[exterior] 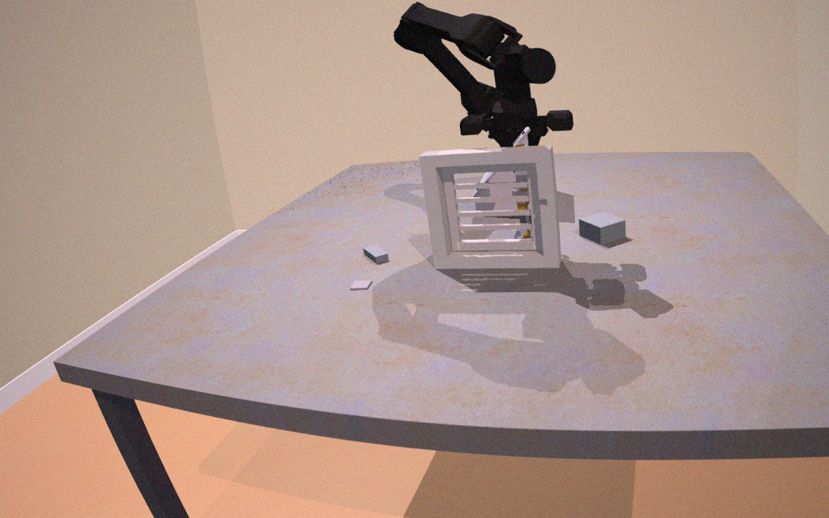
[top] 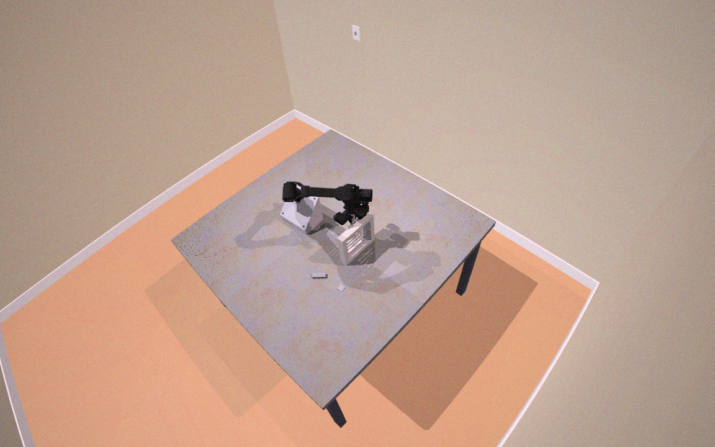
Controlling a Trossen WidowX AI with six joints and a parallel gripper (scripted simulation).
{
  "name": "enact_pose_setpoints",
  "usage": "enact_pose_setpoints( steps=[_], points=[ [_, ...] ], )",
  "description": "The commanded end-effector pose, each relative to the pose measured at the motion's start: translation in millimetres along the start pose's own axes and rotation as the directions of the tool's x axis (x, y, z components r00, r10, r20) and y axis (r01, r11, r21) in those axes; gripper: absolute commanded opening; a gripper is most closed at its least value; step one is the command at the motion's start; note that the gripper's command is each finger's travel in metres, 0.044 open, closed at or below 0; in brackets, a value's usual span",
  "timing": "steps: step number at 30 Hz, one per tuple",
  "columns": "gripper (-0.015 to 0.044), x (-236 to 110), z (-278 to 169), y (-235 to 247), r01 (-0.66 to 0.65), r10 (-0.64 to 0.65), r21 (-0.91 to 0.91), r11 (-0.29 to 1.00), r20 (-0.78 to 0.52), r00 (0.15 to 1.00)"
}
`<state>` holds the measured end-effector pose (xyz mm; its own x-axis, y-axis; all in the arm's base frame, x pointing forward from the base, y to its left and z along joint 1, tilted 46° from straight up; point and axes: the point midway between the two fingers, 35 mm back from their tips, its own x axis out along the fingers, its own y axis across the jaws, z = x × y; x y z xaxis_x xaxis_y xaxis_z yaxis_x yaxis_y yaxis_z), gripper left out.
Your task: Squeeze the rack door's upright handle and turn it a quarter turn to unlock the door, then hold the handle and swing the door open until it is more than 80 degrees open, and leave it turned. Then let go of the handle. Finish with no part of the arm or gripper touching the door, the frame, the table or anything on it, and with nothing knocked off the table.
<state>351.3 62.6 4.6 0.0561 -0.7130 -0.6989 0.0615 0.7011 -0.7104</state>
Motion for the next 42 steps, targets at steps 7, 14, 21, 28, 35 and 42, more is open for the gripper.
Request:
enact_pose_setpoints(
  steps=[7,14,21,28,35,42],
  points=[
    [0.0022,1.7,-0.7,-0.2,-0.001,0.0,-0.172,0.985,-0.004,1.0],
    [0.0022,1.7,-0.8,-0.3,-0.003,0.001,-0.495,0.869,-0.004,1.0],
    [0.0022,1.7,-0.8,-0.2,-0.003,0.001,-0.76,0.65,-0.004,1.0],
    [0.0022,1.7,-0.8,-0.2,-0.004,0.0,-0.935,0.355,-0.004,1.0],
    [0.0022,1.7,-0.7,-0.2,-0.004,0.0,-1.0,0.018,-0.004,1.0],
    [0.0022,1.7,-0.7,-0.1,-0.004,0.0,-0.95,-0.313,-0.004,1.0]
  ],
)
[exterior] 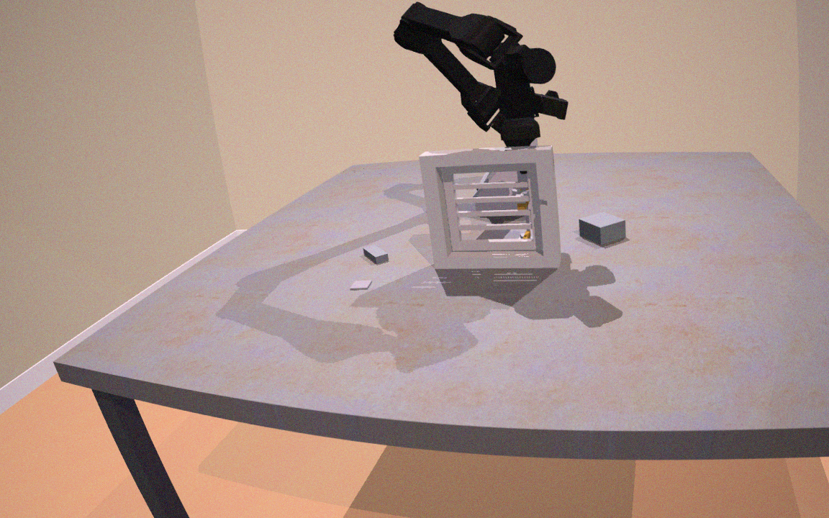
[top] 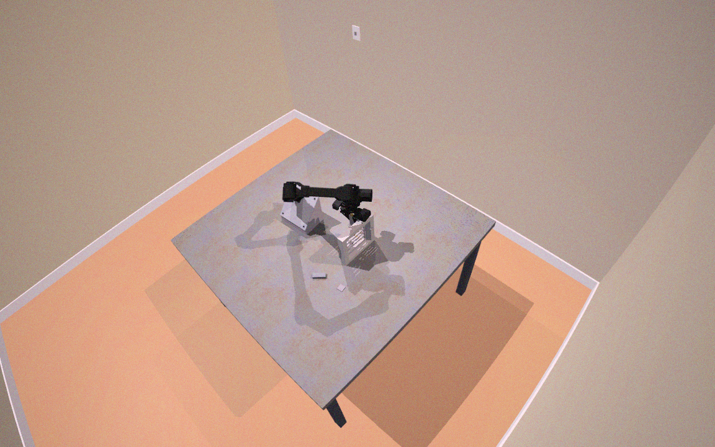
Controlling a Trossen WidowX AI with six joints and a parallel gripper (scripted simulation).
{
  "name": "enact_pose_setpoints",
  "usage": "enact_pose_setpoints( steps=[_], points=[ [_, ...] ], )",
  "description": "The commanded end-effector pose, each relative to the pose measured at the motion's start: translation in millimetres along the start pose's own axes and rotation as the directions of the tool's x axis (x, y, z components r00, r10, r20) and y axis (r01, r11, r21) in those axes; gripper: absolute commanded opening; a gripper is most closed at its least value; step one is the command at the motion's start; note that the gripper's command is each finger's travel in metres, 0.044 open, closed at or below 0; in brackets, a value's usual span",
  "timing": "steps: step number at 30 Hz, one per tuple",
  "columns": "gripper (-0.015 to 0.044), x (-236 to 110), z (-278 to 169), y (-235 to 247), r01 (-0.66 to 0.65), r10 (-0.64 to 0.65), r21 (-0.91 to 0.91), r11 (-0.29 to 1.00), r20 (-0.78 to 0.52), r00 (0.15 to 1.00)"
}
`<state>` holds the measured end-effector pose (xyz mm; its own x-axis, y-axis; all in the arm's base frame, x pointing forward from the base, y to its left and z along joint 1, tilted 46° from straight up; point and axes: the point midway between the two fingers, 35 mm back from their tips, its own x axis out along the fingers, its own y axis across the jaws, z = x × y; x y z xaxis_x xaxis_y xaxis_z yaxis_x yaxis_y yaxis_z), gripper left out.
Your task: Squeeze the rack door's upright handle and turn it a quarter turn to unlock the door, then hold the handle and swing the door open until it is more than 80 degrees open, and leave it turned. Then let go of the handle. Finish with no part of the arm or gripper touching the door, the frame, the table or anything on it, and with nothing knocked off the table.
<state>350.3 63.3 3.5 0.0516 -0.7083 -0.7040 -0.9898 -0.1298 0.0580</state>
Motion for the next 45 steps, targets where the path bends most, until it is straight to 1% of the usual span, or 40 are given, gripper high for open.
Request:
enact_pose_setpoints(
  steps=[1,8,18,19,21,26,32,38,45],
  points=[
    [0.0022,1.5,-1.4,-0.1,-0.001,0.0,-0.148,0.989,-0.007,1.0],
    [0.0022,1.5,-1.4,-0.1,-0.001,0.0,-0.156,0.988,-0.007,1.0],
    [0.0284,1.5,-1.4,-0.1,-0.001,0.0,-0.156,0.988,-0.007,1.0],
    [0.0293,1.5,-1.4,-0.1,-0.001,0.0,-0.156,0.988,-0.007,1.0],
    [0.0293,1.5,-1.4,-0.1,-0.001,0.0,-0.123,0.992,-0.007,1.0],
    [0.0293,1.5,-1.5,-0.1,0.001,0.0,0.115,0.993,-0.007,1.0],
    [0.0293,1.5,-1.5,-0.1,0.003,0.0,0.401,0.916,-0.007,1.0],
    [0.0293,1.4,-1.5,-0.2,0.004,0.0,0.652,0.758,-0.007,1.0],
    [0.0293,1.6,-1.2,-0.1,0.005,0.0,0.871,0.491,-0.006,1.0]
  ],
)
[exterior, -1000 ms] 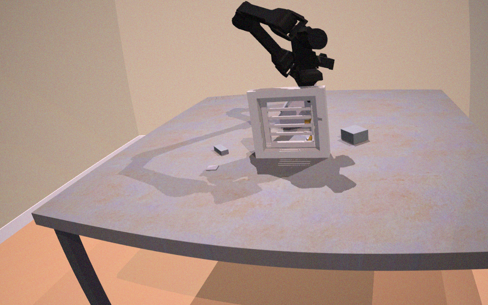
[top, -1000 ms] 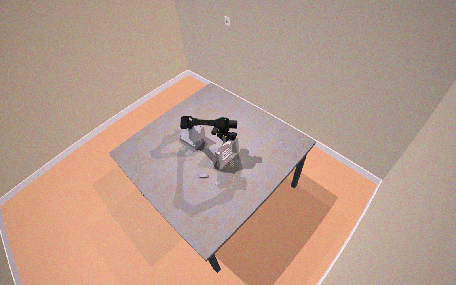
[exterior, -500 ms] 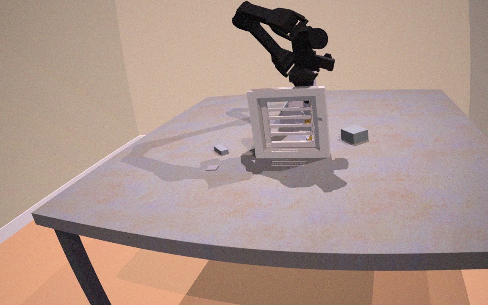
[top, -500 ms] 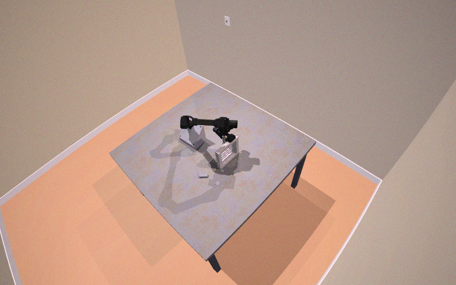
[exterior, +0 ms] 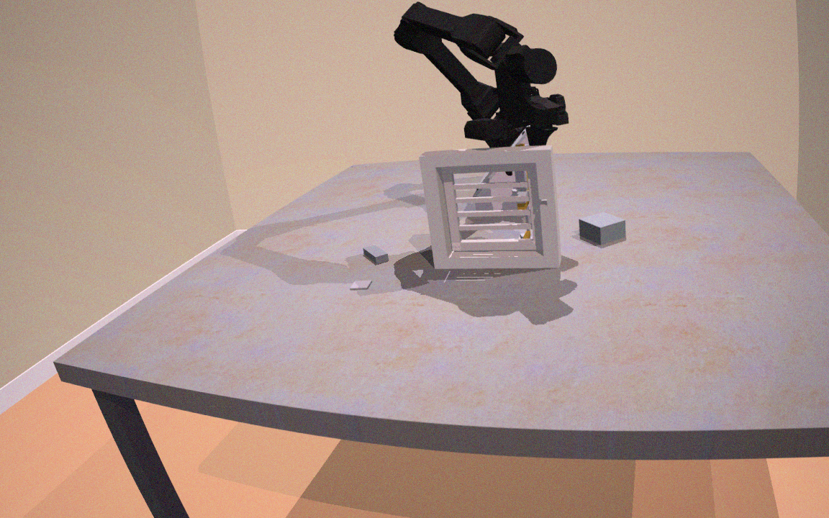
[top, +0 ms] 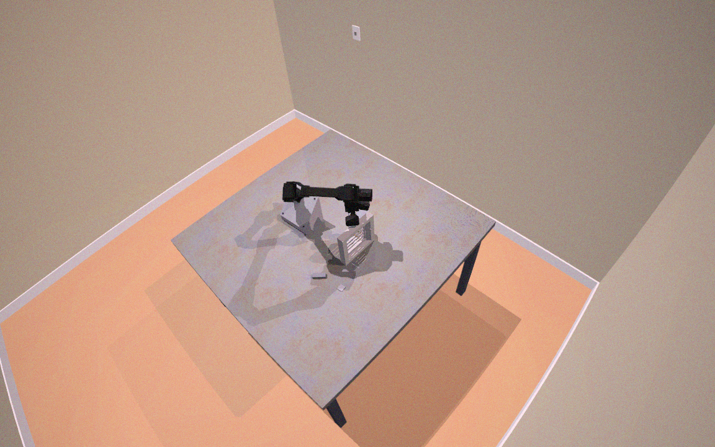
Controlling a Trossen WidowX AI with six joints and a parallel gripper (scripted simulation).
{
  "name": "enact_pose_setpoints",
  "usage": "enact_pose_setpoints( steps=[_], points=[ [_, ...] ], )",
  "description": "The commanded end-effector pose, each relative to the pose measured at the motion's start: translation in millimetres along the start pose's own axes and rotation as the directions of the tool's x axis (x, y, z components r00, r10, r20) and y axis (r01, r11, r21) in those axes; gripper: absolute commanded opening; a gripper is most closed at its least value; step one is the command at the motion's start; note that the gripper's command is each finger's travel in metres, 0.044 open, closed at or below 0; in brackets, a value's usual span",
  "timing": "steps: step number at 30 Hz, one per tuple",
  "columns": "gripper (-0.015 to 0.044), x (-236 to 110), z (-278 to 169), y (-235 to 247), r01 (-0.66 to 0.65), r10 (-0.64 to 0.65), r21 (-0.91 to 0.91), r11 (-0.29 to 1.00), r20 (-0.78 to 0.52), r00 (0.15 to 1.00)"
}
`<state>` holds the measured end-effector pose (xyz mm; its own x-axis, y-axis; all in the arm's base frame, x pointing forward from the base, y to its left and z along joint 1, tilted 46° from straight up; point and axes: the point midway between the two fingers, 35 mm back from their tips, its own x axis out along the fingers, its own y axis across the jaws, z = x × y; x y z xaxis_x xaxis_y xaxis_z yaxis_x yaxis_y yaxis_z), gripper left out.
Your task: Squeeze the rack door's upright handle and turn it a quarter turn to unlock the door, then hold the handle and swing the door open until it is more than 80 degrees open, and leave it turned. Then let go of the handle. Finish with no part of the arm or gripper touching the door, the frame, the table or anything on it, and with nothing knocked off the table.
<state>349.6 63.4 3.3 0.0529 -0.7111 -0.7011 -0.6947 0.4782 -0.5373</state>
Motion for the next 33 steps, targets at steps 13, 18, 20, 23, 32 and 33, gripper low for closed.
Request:
enact_pose_setpoints(
  steps=[13,18,20,23,32,33],
  points=[
    [0.0293,1.5,-0.2,-1.6,0.002,-0.001,0.694,0.72,-0.002,1.0],
    [0.0293,1.5,-0.2,-1.7,0.002,-0.001,0.849,0.528,-0.002,1.0],
    [0.0293,1.5,-0.2,-1.7,0.002,-0.001,0.897,0.441,-0.002,1.0],
    [0.0293,1.5,-0.2,-1.7,0.002,-0.001,0.953,0.304,-0.002,1.0],
    [0.0293,1.5,-0.3,-1.8,0.002,-0.001,0.991,-0.137,-0.002,1.0],
    [0.0293,1.5,-0.3,-1.8,0.002,-0.001,0.983,-0.186,-0.002,1.0]
  ],
)
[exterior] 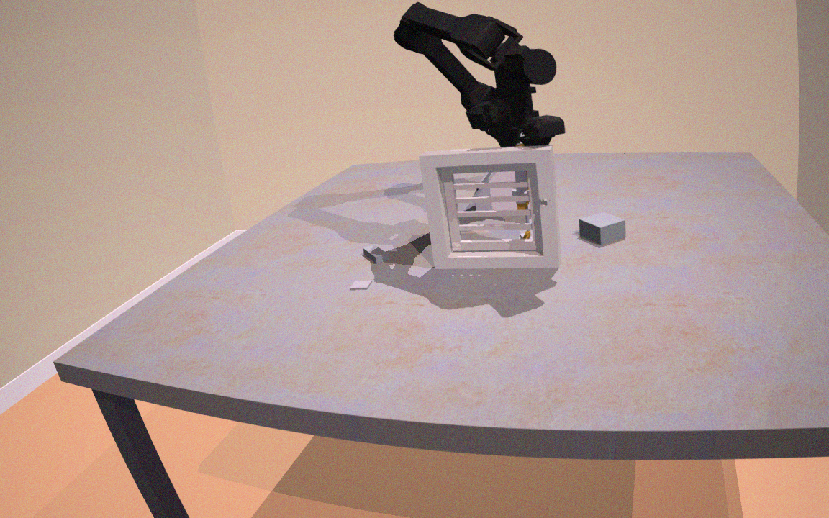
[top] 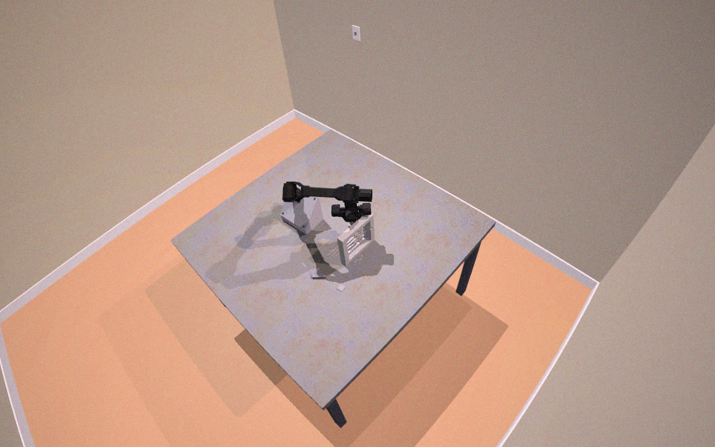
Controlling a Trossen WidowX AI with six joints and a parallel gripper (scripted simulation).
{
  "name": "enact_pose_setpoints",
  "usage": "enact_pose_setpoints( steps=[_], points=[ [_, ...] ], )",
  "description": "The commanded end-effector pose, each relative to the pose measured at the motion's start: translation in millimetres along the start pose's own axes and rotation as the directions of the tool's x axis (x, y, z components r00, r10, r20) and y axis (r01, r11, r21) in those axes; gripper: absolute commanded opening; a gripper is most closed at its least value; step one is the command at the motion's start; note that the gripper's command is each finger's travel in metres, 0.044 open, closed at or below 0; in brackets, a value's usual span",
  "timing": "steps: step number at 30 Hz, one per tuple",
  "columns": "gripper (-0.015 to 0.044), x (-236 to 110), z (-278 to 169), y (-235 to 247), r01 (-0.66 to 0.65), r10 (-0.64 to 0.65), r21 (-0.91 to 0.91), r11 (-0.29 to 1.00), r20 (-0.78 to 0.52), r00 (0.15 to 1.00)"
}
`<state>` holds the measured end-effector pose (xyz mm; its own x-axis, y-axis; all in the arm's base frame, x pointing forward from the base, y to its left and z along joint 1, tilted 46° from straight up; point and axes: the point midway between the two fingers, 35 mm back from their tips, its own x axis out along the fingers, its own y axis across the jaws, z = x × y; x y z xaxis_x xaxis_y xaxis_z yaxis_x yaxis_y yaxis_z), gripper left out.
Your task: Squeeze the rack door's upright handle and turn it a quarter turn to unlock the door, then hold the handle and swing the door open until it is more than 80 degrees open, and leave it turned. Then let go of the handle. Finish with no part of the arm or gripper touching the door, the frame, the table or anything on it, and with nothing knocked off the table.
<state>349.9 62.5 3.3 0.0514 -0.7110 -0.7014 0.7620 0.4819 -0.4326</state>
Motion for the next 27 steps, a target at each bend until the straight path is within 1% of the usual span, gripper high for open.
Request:
enact_pose_setpoints(
  steps=[1,4,8,16,18,27],
  points=[
    [0.0293,0.8,1.2,0.0,0.001,-0.001,0.169,0.986,0.003,1.0],
    [0.0293,0.8,1.2,0.0,0.0,-0.001,0.313,0.95,0.003,1.0],
    [0.0293,0.8,1.2,0.0,0.0,-0.001,0.494,0.869,0.003,1.0],
    [0.0293,0.7,1.3,0.0,-0.002,-0.001,0.786,0.618,0.003,1.0],
    [0.0293,0.7,1.3,0.0,-0.002,-0.001,0.806,0.592,0.003,1.0],
    [0.0293,0.7,1.3,0.0,-0.002,-0.001,0.806,0.592,0.003,1.0]
  ],
)
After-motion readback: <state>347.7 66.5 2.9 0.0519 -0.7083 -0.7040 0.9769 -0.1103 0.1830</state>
